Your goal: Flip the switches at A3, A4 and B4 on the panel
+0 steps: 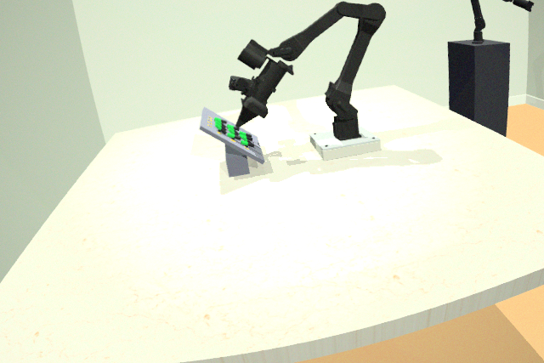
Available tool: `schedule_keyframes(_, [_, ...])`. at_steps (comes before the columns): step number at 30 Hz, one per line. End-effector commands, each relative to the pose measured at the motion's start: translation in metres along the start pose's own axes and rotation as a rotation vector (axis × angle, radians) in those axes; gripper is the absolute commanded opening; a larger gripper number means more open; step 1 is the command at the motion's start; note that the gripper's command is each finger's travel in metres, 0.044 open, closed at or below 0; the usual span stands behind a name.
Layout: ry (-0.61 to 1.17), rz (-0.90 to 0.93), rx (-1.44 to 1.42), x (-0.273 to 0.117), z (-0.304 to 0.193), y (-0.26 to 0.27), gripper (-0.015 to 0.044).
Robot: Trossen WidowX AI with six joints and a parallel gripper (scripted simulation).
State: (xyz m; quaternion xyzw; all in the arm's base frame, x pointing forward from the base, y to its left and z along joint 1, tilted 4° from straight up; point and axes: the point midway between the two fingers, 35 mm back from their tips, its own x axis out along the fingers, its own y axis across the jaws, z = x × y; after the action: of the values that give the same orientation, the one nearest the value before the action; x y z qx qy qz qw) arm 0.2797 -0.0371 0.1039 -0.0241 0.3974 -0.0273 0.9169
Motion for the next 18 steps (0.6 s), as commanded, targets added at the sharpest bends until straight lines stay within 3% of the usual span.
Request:
schedule_keyframes(1, [0.005,0.001,0.000,0.0016,-0.0016,0.0002,0.0000])
schedule_keyframes(18, [0.005,0.001,0.000,0.0039,-0.0017,0.0002,0.0000])
